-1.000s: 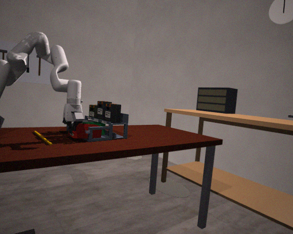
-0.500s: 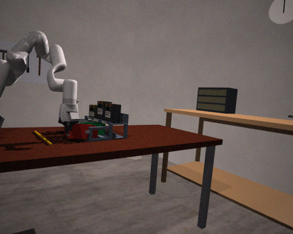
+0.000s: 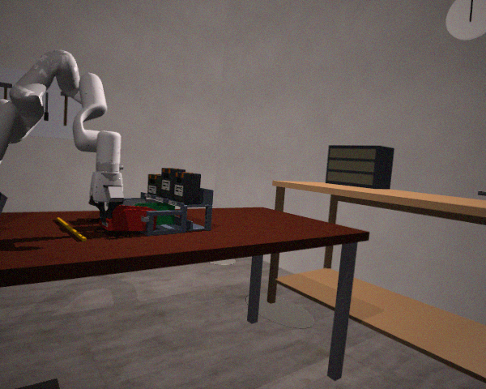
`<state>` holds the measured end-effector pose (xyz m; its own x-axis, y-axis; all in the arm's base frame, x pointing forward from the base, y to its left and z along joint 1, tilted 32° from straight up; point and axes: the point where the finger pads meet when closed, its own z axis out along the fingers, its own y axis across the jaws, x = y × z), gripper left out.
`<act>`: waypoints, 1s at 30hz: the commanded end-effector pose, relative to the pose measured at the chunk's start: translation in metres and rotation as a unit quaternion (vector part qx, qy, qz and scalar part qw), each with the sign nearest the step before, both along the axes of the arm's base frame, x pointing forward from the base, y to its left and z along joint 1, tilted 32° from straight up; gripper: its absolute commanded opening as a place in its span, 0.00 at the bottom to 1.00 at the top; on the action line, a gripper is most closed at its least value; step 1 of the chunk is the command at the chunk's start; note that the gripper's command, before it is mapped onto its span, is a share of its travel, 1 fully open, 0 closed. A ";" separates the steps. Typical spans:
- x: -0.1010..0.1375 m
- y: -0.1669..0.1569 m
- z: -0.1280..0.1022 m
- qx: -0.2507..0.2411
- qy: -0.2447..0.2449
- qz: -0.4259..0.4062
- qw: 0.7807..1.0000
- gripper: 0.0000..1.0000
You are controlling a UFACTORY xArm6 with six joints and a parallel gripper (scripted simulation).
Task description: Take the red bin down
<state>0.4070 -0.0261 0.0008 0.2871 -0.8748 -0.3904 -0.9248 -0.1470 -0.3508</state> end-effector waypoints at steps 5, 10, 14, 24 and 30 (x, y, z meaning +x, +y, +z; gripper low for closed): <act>-0.025 -0.005 -0.009 0.000 -0.001 -0.001 1.000 0.00; -0.025 -0.005 -0.009 0.000 -0.001 -0.001 1.000 0.00; -0.023 -0.004 -0.008 0.000 -0.001 -0.001 1.000 0.00; -0.022 -0.004 -0.008 0.000 -0.001 -0.001 1.000 0.00; -0.021 -0.003 -0.010 0.000 -0.001 -0.001 1.000 0.00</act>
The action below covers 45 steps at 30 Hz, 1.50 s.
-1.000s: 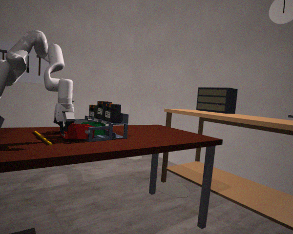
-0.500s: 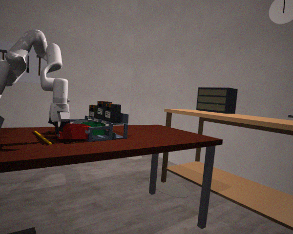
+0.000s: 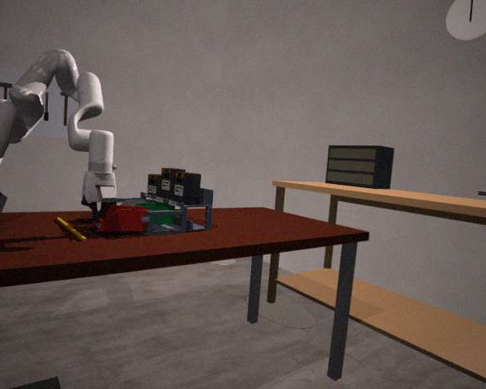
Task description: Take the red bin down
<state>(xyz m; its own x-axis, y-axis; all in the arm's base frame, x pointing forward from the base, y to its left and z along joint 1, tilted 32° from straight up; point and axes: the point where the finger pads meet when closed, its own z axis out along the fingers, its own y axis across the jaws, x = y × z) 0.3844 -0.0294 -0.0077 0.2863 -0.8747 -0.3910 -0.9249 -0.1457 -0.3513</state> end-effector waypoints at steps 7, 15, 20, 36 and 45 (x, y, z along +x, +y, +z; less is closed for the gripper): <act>0.003 0.003 -0.006 -0.001 -0.001 0.000 1.000 0.00; 0.003 0.003 -0.006 -0.001 -0.001 0.000 1.000 0.00; 0.005 0.007 -0.013 -0.001 -0.001 0.000 1.000 0.00; 0.006 0.008 -0.016 -0.001 -0.001 0.000 1.000 0.00; 0.006 0.009 -0.017 0.000 -0.001 0.000 1.000 0.00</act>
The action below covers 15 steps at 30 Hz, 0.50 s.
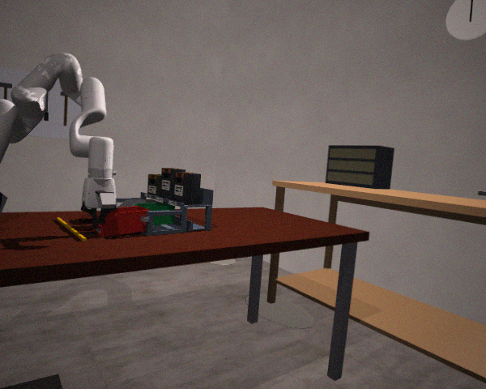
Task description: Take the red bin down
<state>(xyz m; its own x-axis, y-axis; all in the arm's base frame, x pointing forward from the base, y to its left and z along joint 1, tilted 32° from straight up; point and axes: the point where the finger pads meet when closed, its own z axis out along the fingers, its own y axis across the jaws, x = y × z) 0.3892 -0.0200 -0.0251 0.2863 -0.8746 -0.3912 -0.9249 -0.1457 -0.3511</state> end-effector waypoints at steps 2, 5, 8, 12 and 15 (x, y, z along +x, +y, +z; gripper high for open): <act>0.001 -0.001 0.001 -0.001 -0.001 0.000 1.000 0.00; 0.001 -0.001 0.001 -0.001 -0.001 0.000 1.000 1.00; 0.001 -0.001 0.001 -0.001 -0.001 0.000 1.000 1.00; 0.001 -0.001 0.001 -0.001 -0.001 0.000 1.000 1.00; 0.001 -0.001 0.001 -0.001 -0.001 0.000 1.000 1.00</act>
